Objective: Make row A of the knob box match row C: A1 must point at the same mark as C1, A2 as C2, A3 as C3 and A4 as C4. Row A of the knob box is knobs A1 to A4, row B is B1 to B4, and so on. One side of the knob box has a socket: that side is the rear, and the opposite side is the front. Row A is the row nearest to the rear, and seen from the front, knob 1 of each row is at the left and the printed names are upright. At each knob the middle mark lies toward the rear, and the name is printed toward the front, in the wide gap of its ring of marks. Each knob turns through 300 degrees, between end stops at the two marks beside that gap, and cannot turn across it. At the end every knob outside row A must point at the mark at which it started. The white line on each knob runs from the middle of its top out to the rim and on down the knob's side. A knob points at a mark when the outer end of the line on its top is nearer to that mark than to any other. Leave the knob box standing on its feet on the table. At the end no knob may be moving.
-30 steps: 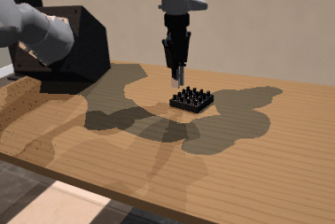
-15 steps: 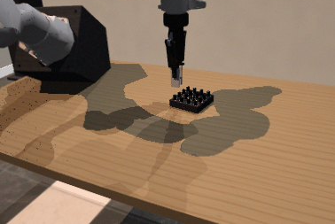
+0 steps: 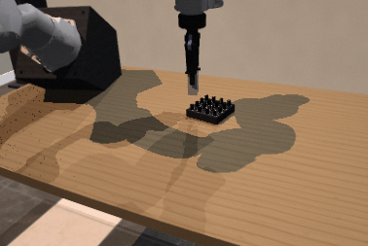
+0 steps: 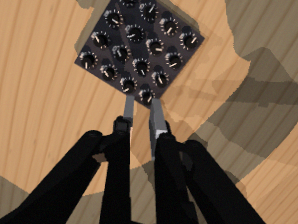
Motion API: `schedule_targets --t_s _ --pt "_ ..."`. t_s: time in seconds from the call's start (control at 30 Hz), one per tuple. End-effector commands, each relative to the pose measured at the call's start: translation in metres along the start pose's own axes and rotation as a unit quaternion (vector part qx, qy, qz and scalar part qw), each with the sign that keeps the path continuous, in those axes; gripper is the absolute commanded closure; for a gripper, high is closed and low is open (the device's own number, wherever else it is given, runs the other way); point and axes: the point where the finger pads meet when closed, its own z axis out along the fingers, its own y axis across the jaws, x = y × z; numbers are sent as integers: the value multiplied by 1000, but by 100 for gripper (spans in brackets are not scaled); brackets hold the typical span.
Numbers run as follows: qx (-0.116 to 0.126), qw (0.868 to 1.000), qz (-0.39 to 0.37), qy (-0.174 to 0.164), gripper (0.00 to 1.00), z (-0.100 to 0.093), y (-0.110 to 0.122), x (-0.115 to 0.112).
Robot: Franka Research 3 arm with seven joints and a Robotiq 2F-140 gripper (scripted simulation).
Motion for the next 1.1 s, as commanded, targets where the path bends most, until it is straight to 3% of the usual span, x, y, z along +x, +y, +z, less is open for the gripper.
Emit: schedule_targets --t_s 0.0,0.53,1.07 --pt "0 997 -78 -3 88 0 1 -2" --pt "0 984 -180 -1 88 -3 1 -3" --pt "-2 954 -300 1 88 -5 1 -5"
